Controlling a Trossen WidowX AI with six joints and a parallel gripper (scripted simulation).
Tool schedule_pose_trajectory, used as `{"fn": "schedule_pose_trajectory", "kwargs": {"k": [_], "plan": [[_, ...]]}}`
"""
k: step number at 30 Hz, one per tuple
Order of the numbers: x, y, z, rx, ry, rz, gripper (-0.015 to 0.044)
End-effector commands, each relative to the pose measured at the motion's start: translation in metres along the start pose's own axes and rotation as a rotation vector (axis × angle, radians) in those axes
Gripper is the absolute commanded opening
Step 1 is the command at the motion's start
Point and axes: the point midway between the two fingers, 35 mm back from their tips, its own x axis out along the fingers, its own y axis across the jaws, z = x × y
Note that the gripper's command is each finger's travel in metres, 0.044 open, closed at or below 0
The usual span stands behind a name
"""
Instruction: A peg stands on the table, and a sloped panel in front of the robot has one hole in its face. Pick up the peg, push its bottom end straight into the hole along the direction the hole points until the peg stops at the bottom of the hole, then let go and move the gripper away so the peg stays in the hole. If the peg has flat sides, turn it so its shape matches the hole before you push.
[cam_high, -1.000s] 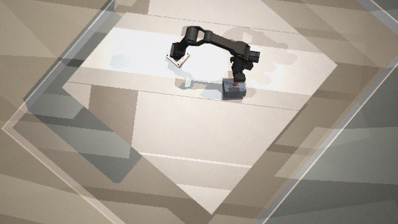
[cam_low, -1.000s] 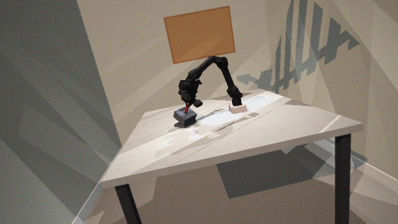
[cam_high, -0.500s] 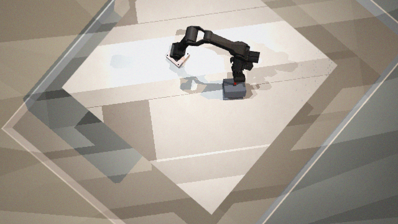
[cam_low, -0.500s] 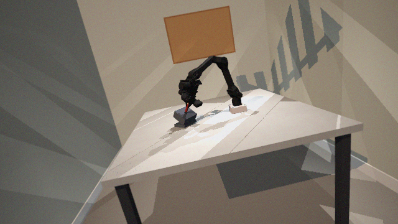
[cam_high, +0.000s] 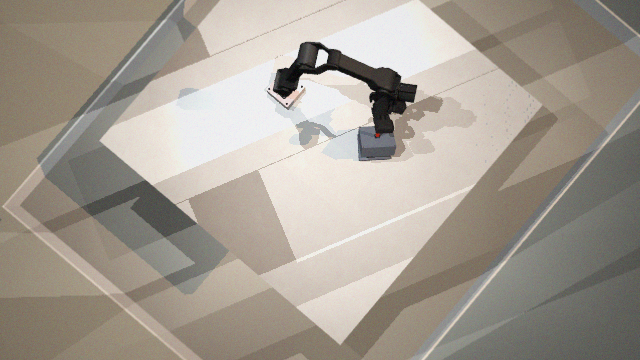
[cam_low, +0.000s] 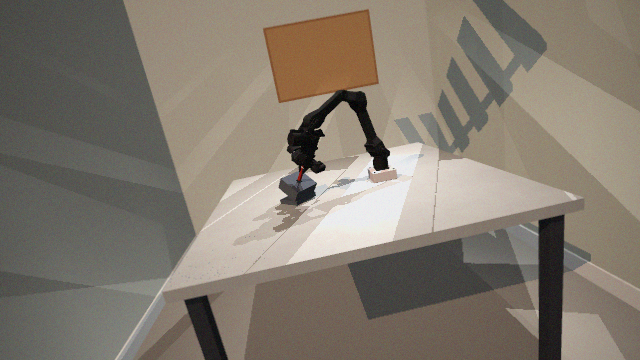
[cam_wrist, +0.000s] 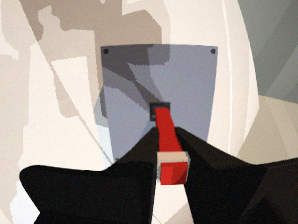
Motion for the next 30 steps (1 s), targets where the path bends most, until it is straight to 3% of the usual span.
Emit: {"fn": "schedule_pose_trajectory", "kwargs": {"k": [1, 30], "plan": [[0.003, 0.001, -0.001, -0.003, 0.003, 0.003, 0.0000], [0.014, 0.000, -0.001, -0.003, 0.003, 0.003, 0.0000]]}}
